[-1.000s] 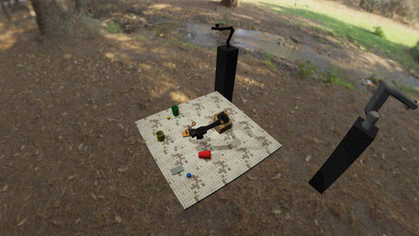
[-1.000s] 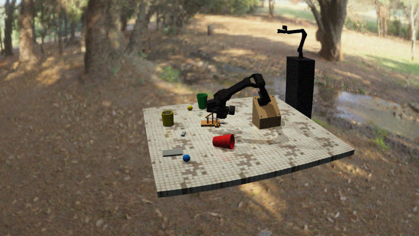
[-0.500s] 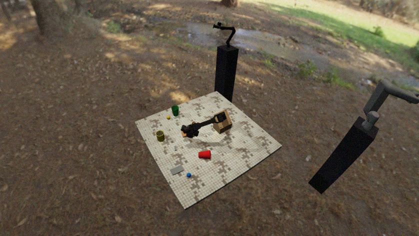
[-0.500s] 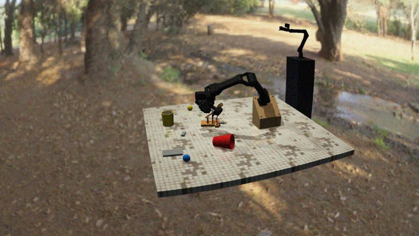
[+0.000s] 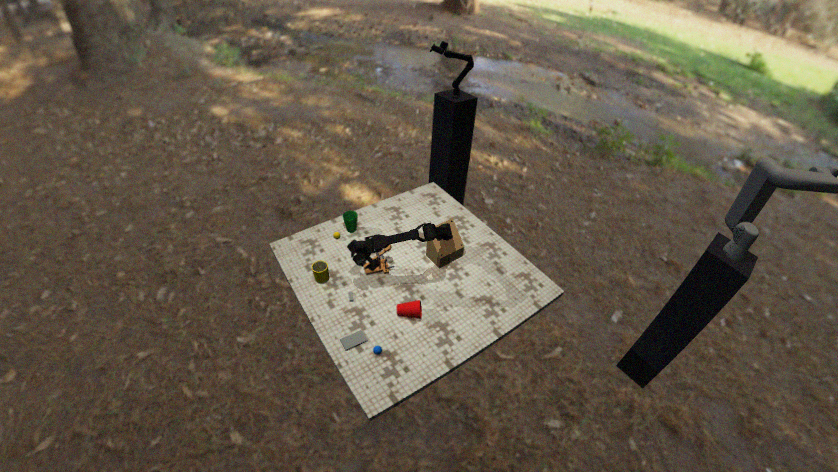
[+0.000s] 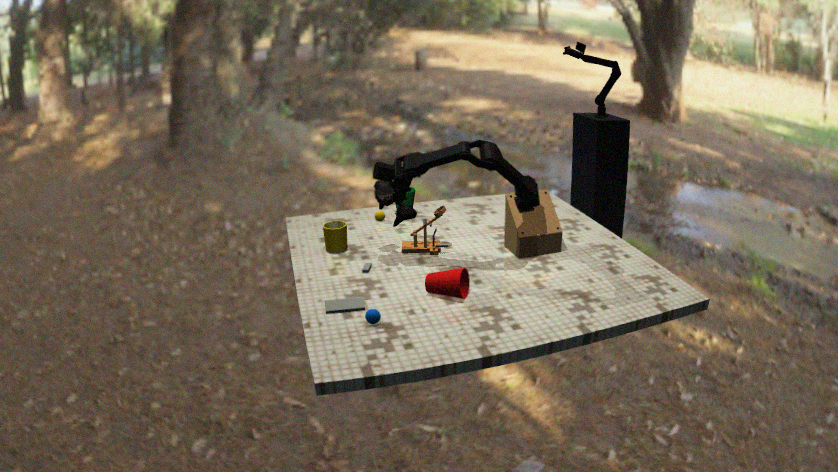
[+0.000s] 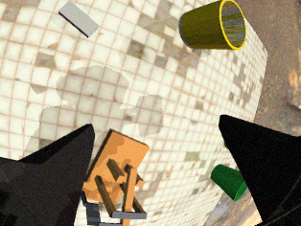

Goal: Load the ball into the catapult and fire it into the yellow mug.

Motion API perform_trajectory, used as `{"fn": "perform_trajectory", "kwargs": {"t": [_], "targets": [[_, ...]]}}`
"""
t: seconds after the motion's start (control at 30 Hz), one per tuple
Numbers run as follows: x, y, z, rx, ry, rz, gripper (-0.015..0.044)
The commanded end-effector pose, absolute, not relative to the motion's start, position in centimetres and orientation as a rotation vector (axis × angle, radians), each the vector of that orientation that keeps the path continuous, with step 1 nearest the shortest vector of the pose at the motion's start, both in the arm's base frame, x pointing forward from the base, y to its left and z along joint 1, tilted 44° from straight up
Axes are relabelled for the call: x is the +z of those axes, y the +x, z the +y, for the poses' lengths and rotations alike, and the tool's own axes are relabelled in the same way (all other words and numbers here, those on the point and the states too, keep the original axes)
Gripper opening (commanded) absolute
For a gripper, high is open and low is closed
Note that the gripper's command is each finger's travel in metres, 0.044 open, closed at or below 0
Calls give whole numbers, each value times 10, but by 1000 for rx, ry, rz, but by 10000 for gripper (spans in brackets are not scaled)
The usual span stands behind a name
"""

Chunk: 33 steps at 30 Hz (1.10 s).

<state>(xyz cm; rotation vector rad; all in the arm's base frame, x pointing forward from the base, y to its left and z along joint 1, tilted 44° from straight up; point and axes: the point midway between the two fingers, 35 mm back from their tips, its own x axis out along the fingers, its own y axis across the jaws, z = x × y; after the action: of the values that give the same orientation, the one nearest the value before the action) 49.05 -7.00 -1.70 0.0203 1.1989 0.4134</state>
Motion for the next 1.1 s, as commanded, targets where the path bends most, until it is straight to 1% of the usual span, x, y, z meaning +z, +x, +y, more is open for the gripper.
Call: {"fn": "perform_trajectory", "kwargs": {"t": [0.0, 0.37, 0.8, 1.07], "targets": [[-17, 506, -91, 350, 125, 1151, 440], [-19, 550, -155, 195, 433, 1000, 440], [-18, 570, -240, 73, 787, 800, 440], [-18, 570, -245, 69, 803, 790, 440]]}}
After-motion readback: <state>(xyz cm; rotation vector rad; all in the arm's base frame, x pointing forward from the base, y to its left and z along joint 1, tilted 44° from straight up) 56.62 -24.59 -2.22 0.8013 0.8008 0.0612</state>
